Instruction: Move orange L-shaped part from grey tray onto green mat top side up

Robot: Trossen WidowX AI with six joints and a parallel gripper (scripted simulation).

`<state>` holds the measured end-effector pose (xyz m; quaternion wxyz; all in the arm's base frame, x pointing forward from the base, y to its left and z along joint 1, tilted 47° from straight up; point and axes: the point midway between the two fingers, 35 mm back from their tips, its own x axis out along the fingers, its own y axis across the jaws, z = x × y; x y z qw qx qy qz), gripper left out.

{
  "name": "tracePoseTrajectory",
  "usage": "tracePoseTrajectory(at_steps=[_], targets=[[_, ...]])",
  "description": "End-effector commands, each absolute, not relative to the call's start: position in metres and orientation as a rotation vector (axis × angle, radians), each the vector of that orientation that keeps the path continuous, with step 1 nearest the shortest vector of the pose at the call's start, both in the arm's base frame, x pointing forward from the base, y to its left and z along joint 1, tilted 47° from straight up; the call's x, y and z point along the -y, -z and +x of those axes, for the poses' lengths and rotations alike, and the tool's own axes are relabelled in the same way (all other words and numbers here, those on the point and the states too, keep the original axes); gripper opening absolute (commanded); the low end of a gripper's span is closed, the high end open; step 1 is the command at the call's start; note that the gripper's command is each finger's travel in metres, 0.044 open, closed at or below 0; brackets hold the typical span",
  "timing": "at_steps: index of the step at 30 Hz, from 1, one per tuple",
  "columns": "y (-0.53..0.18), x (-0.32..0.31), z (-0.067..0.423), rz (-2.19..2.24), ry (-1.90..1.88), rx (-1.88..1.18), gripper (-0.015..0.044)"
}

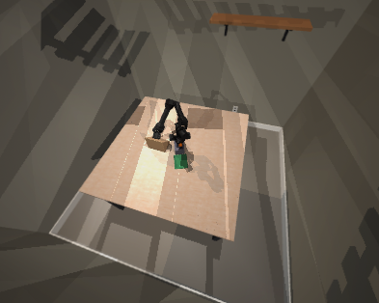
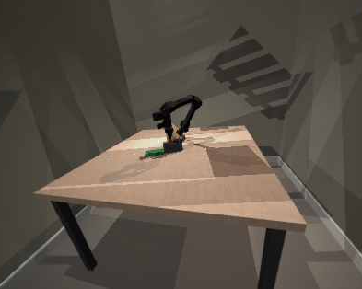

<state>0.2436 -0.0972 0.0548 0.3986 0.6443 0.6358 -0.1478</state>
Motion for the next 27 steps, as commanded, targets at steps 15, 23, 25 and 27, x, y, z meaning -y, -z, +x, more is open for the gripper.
tracePoseTrajectory(at_steps=[15,23,25,27], targets=[[-0.033,0.074,0.247,1.639,0.373,-1.615,0.028],[-0.027,0.066,0.248,1.64,0.372,-1.616,0.028],[-0.027,0.066,0.248,1.64,0.372,-1.616,0.028],[-0.029,0.069,0.249,1.632,0.371,-1.612,0.0228]])
